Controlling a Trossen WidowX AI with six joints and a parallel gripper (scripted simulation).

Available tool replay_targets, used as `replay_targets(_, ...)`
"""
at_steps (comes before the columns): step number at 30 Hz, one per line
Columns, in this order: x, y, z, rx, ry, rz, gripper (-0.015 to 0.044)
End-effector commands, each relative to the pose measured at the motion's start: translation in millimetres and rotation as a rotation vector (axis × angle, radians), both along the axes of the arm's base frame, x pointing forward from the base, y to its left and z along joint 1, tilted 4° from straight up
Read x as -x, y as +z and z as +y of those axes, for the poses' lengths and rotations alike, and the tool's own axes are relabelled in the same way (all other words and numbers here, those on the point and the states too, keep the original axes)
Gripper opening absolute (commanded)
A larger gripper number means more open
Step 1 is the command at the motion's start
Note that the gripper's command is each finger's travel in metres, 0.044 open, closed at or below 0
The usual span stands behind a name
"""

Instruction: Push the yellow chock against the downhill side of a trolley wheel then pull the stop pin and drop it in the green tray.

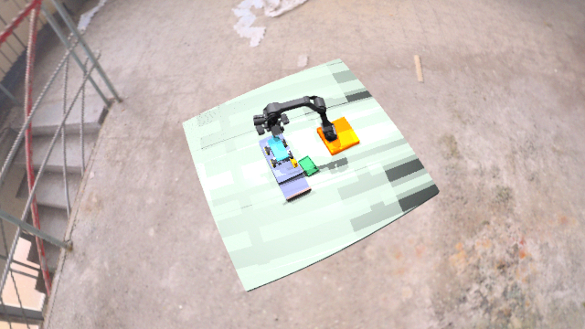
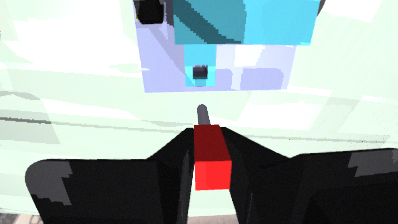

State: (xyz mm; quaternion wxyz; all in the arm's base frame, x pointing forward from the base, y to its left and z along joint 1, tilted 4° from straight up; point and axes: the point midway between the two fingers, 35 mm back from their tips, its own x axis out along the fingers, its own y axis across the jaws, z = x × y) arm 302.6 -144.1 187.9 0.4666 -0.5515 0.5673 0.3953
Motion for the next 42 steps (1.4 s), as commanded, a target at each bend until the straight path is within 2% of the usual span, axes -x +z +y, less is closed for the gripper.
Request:
replay_targets(1,0,0,-7,-0.001,0.005,0.009,0.0000)
replay_targets(8,5,0,-12,-0.001,0.005,0.010,0.0000)
replay_targets(30,82,-9,-7,-0.001,0.005,0.017,0.0000)
replay_targets(42,81,-13,17,-0.003,0.005,0.016,0.0000)
